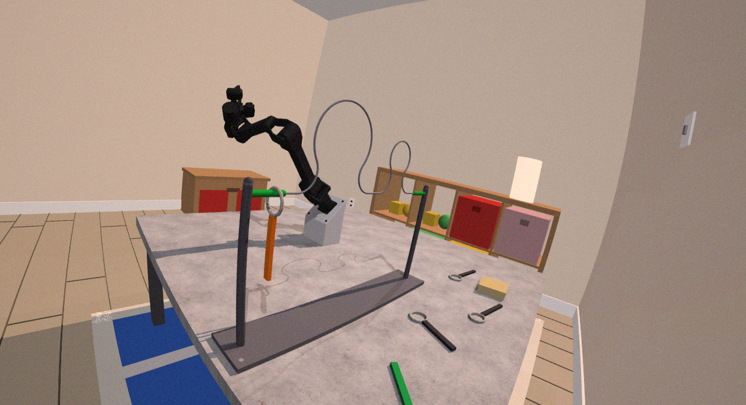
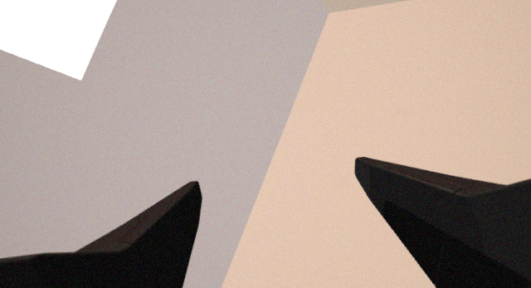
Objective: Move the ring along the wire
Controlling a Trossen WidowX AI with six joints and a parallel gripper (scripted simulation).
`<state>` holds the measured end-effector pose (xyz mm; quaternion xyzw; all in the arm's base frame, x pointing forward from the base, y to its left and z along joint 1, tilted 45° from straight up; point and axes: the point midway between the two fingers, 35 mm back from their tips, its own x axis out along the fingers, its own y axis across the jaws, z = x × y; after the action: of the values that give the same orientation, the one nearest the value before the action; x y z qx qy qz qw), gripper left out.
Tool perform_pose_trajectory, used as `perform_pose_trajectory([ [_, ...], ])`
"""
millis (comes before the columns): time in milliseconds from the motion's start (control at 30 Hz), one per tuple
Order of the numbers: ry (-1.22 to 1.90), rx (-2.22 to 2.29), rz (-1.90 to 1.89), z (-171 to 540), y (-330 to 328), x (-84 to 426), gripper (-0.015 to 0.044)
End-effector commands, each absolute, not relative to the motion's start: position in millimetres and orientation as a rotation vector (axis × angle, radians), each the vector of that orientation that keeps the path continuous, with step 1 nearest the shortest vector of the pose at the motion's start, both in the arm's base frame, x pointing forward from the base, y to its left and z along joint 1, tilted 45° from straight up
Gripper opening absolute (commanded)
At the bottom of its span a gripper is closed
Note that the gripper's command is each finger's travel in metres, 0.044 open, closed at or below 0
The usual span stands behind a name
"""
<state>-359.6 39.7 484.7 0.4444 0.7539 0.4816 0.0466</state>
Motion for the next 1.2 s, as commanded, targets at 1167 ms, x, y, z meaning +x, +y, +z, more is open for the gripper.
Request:
perform_pose_trajectory([
  [1167,1.901,0.222,3.565,493,-375,-264,0.016],
])
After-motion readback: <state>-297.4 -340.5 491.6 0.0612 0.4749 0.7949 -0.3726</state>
